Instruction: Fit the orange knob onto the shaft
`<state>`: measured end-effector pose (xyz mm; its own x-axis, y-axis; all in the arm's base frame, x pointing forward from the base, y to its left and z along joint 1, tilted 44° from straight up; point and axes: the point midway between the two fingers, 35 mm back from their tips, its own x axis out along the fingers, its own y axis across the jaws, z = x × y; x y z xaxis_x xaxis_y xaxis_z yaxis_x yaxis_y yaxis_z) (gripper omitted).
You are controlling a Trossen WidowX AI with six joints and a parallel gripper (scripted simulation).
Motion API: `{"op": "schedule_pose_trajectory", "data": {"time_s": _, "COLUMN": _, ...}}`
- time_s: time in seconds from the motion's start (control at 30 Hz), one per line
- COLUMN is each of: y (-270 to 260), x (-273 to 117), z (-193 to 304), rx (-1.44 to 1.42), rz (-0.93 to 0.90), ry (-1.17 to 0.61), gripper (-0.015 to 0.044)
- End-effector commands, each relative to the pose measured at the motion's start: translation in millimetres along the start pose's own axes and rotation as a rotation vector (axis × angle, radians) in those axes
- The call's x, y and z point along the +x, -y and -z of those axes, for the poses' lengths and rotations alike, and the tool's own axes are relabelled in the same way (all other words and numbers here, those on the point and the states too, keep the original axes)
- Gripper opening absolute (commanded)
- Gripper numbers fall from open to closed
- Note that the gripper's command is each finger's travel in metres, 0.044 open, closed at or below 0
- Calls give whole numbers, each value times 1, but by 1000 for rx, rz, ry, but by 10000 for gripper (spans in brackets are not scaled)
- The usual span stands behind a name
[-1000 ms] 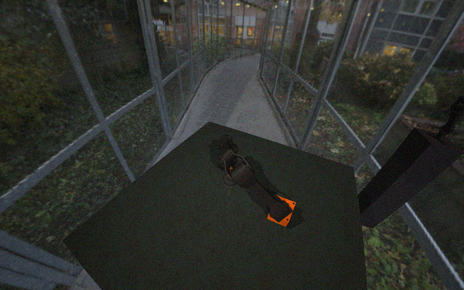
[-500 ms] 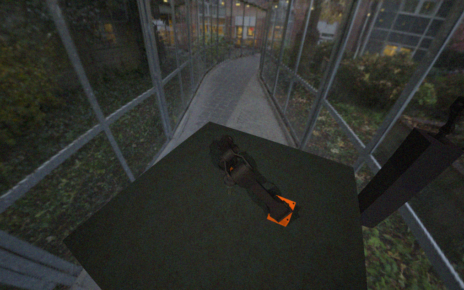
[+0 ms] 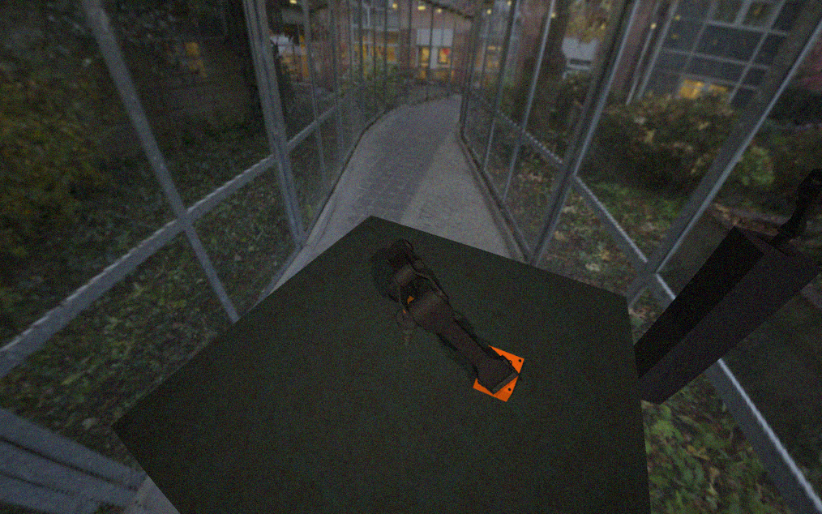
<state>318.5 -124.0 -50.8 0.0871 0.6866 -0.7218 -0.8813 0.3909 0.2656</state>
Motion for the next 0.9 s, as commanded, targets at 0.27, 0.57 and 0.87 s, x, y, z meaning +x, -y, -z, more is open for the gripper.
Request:
{"op": "schedule_pose_trajectory", "data": {"time_s": 0.27, "y": 3, "x": -5, "z": -1, "rx": -197, "rz": 7, "ry": -2, "gripper": 0}}
{"op": "schedule_pose_trajectory", "data": {"time_s": 0.57, "y": 1, "x": -1, "z": 1, "rx": -197, "rz": 7, "ry": -2, "gripper": 0}}
{"op": "schedule_pose_trajectory", "data": {"time_s": 0.87, "y": 1, "x": 1, "z": 0, "rx": -197, "rz": 7, "ry": -2, "gripper": 0}}
